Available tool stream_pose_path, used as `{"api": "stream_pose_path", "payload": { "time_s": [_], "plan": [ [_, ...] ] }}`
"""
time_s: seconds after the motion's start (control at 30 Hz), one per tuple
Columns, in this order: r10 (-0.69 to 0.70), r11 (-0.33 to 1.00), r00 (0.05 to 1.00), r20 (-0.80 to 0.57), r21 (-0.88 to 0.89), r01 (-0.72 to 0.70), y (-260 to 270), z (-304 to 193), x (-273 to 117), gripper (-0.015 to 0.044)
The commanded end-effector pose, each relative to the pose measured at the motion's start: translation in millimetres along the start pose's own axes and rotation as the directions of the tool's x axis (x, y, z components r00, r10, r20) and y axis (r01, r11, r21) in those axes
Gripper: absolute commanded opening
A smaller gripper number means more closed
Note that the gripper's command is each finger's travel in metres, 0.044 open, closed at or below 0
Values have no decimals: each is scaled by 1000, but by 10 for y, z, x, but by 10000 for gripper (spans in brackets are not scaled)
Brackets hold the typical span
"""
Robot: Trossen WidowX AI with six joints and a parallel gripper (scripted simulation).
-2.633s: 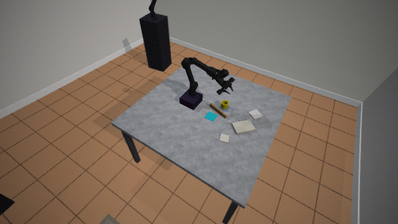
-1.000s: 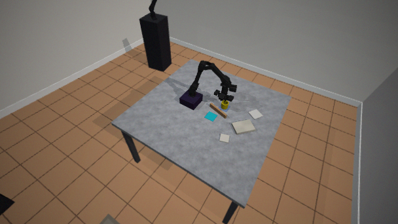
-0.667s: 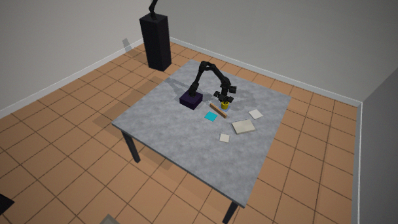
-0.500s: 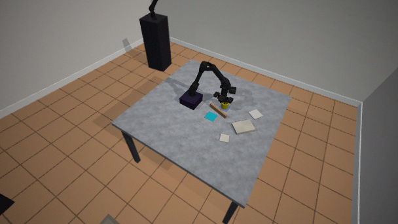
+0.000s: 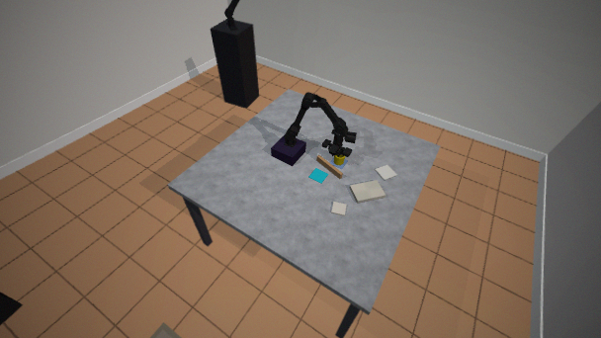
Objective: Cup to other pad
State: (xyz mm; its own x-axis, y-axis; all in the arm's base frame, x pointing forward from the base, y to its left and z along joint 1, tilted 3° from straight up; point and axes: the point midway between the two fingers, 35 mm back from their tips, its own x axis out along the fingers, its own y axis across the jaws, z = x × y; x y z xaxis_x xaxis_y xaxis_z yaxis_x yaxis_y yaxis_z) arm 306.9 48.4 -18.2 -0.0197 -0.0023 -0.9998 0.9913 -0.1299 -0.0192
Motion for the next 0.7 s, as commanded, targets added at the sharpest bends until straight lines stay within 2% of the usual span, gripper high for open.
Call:
{"api": "stream_pose_path", "payload": {
  "time_s": [0.0, 0.57, 0.67],
  "plan": [
    [1, 1000, 1000, 0, 0, -1, 2, -1, -3, 120],
    [1, 1000, 1000, 0, 0, -1, 2, -1, -3, 0],
    [1, 1000, 1000, 0, 0, -1, 8, -2, -44, 0]
  ]
}}
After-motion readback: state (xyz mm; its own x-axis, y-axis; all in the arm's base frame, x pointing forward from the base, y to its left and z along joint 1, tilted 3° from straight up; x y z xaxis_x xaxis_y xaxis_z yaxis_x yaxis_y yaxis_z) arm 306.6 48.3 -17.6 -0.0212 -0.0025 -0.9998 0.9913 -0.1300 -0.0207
